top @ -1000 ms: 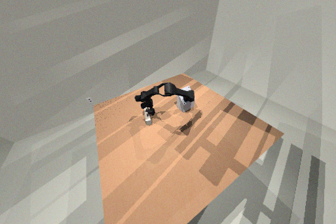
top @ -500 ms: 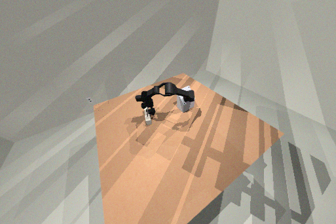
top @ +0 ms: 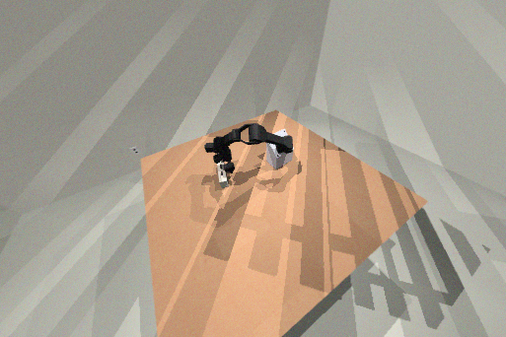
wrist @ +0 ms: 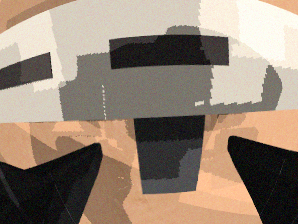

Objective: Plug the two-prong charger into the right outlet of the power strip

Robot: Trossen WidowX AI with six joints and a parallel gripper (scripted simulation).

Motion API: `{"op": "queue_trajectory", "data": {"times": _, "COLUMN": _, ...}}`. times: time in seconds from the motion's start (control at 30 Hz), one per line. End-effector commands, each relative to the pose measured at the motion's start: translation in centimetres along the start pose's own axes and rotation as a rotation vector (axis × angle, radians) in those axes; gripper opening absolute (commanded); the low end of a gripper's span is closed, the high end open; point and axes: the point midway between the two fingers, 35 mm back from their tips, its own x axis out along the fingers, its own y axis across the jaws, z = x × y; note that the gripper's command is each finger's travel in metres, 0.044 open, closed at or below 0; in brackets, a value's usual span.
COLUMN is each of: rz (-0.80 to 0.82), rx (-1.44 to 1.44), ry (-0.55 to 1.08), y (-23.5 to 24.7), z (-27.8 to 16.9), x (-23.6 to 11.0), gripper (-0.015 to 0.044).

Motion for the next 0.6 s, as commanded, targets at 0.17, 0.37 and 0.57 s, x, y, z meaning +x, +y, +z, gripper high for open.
{"op": "queue_trajectory", "data": {"times": 0.17, "rz": -0.001, "rx": 0.000, "ry": 0.005, "y": 0.0, "z": -1.1, "x": 0.1, "gripper": 0.0440}}
{"op": "queue_trajectory", "data": {"times": 0.37, "rz": -0.001, "rx": 0.000, "ry": 0.005, "y": 0.0, "z": -1.7, "x": 0.1, "gripper": 0.0440}}
{"op": "queue_trajectory", "data": {"times": 0.57, "rz": -0.001, "rx": 0.000, "ry": 0.006, "y": 0.0, "z": -2.3, "x": 0.2, "gripper": 0.0440}}
